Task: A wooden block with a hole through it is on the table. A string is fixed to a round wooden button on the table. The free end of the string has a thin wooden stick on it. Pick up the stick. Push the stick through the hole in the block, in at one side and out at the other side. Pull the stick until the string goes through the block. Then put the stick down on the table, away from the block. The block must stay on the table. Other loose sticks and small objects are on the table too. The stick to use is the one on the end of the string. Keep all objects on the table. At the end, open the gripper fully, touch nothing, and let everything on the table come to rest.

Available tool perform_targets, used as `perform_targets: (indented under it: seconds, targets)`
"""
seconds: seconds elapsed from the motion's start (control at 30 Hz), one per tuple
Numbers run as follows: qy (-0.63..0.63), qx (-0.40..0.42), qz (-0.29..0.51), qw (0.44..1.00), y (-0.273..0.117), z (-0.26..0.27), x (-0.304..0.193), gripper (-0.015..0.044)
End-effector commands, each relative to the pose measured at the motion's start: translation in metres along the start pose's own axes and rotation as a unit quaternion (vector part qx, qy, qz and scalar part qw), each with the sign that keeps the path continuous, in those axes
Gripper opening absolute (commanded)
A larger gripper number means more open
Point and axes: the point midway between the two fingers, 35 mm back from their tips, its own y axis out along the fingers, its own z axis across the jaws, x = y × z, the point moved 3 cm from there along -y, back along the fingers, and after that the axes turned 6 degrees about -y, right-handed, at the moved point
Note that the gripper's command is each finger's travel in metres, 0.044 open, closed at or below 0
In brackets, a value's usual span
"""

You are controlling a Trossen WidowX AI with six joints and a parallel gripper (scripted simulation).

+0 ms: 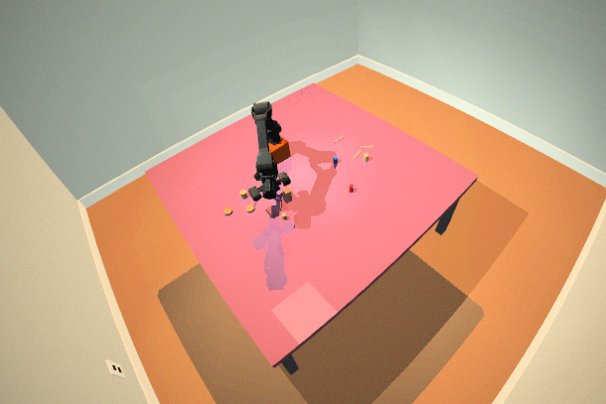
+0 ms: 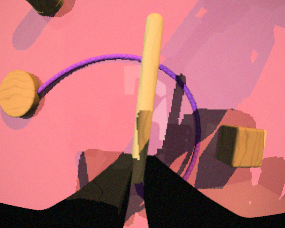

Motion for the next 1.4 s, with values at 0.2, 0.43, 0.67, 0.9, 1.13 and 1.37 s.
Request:
perform_targets:
  seconds: [0.2, 0.43, 0.67, 0.9, 1.13, 1.37]
  targets:
    - [0.001, -0.001, 0.006, 1.0, -0.001, 0.001, -0.012, 0.0]
    - [0.002, 0.001, 0.013, 1.0, -0.004, 0.002, -0.021, 0.0]
    - [0.003, 0.002, 0.019, 1.0, -0.007, 0.002, -0.029, 0.0]
    - [0.003, 0.004, 0.025, 1.0, -0.009, 0.003, -0.037, 0.0]
    - [0.004, 0.005, 0.032, 0.999, -0.012, 0.003, -0.045, 0.0]
    - [0.005, 0.006, 0.038, 0.999, -0.014, 0.003, -0.053, 0.0]
